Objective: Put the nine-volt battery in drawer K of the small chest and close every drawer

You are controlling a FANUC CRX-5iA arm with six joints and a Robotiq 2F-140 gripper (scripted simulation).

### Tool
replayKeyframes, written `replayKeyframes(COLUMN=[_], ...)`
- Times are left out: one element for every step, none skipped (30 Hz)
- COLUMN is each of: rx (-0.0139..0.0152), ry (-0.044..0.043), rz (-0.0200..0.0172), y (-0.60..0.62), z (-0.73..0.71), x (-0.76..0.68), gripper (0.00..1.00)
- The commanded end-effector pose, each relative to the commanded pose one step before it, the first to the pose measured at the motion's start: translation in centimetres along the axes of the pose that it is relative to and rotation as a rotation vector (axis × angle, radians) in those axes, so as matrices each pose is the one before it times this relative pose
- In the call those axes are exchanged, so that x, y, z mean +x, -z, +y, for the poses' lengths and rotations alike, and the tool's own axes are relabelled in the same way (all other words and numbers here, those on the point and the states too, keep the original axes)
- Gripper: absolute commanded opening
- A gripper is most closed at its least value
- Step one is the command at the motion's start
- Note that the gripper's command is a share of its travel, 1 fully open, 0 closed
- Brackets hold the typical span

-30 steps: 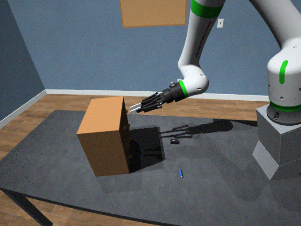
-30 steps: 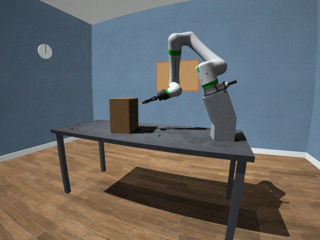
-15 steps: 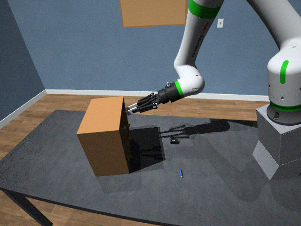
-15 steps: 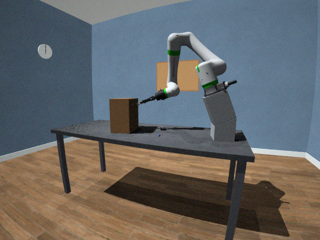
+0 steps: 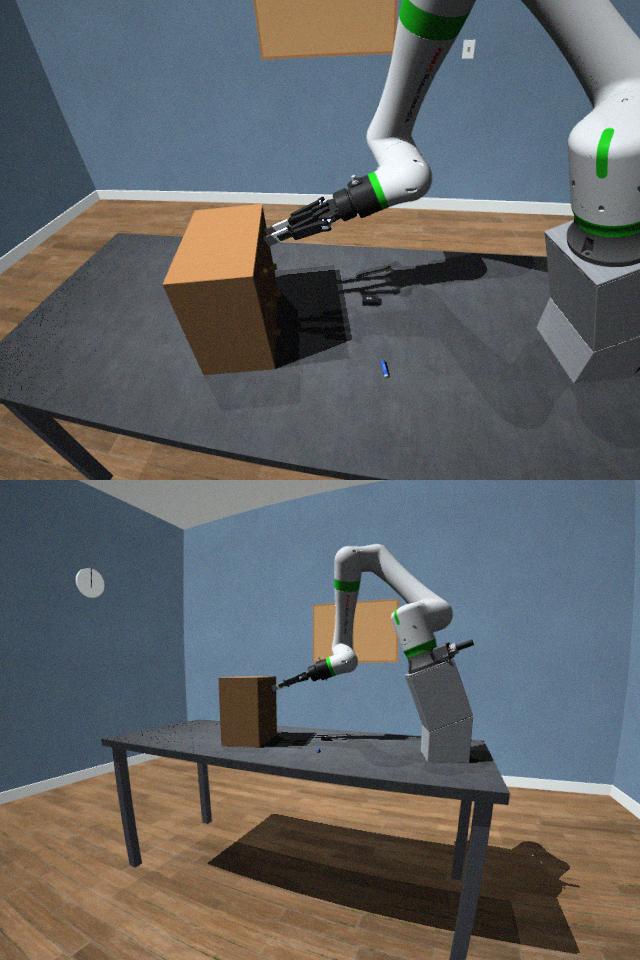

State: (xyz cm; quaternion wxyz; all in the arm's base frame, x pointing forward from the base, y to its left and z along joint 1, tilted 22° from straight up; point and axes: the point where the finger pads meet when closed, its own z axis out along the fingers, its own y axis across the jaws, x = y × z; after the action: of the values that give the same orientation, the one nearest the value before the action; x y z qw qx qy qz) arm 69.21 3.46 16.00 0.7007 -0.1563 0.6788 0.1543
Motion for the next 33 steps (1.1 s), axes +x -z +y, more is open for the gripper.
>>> replayKeyframes(rx=[0.00007, 0.0, 0.0, 0.0, 0.0, 0.0, 0.0, 0.0, 0.0, 0.0, 0.0, 0.0, 0.0, 0.0, 0.0, 0.0, 0.0, 0.0, 0.0, 0.0, 0.0, 0.0, 0.0, 0.0, 0.0, 0.0, 0.0, 0.0, 0.0, 0.0, 0.0, 0.0, 0.0], ry=[0.00016, 0.0, 0.0, 0.0, 0.0, 0.0, 0.0, 0.0, 0.0, 0.0, 0.0, 0.0, 0.0, 0.0, 0.0, 0.0, 0.0, 0.0, 0.0, 0.0, 0.0, 0.0, 0.0, 0.0, 0.0, 0.0, 0.0, 0.0, 0.0, 0.0, 0.0, 0.0, 0.0], rz=[-0.00016, 0.0, 0.0, 0.0, 0.0, 0.0, 0.0, 0.0, 0.0, 0.0, 0.0, 0.0, 0.0, 0.0, 0.0, 0.0, 0.0, 0.0, 0.0, 0.0, 0.0, 0.0, 0.0, 0.0, 0.0, 0.0, 0.0, 0.0, 0.0, 0.0, 0.0, 0.0, 0.0], y=[-0.001, 0.0, 0.0, 0.0, 0.0, 0.0, 0.0, 0.0, 0.0, 0.0, 0.0, 0.0, 0.0, 0.0, 0.0, 0.0, 0.0, 0.0, 0.0, 0.0, 0.0, 0.0, 0.0, 0.0, 0.0, 0.0, 0.0, 0.0, 0.0, 0.0, 0.0, 0.0, 0.0], z=[-0.009, 0.0, 0.0, 0.0, 0.0, 0.0, 0.0, 0.0, 0.0, 0.0, 0.0, 0.0, 0.0, 0.0, 0.0, 0.0, 0.0, 0.0, 0.0, 0.0, 0.0, 0.0, 0.0, 0.0, 0.0, 0.0, 0.0, 0.0, 0.0, 0.0, 0.0, 0.0, 0.0], x=[-0.013, 0.0, 0.0, 0.0, 0.0, 0.0, 0.0, 0.0, 0.0, 0.0, 0.0, 0.0, 0.0, 0.0, 0.0, 0.0, 0.0, 0.0, 0.0, 0.0, 0.0, 0.0, 0.0, 0.0, 0.0, 0.0, 0.0, 0.0, 0.0, 0.0, 0.0, 0.0, 0.0], gripper=[0.2, 0.2, 0.2, 0.2, 0.2, 0.2, 0.2, 0.2, 0.2, 0.2, 0.2, 0.2, 0.2, 0.2, 0.2, 0.2, 0.2, 0.2, 0.08, 0.08, 0.08, 0.08, 0.08, 0.08, 0.08, 0.08, 0.08, 0.08, 0.08, 0.08, 0.08, 0.08, 0.08])
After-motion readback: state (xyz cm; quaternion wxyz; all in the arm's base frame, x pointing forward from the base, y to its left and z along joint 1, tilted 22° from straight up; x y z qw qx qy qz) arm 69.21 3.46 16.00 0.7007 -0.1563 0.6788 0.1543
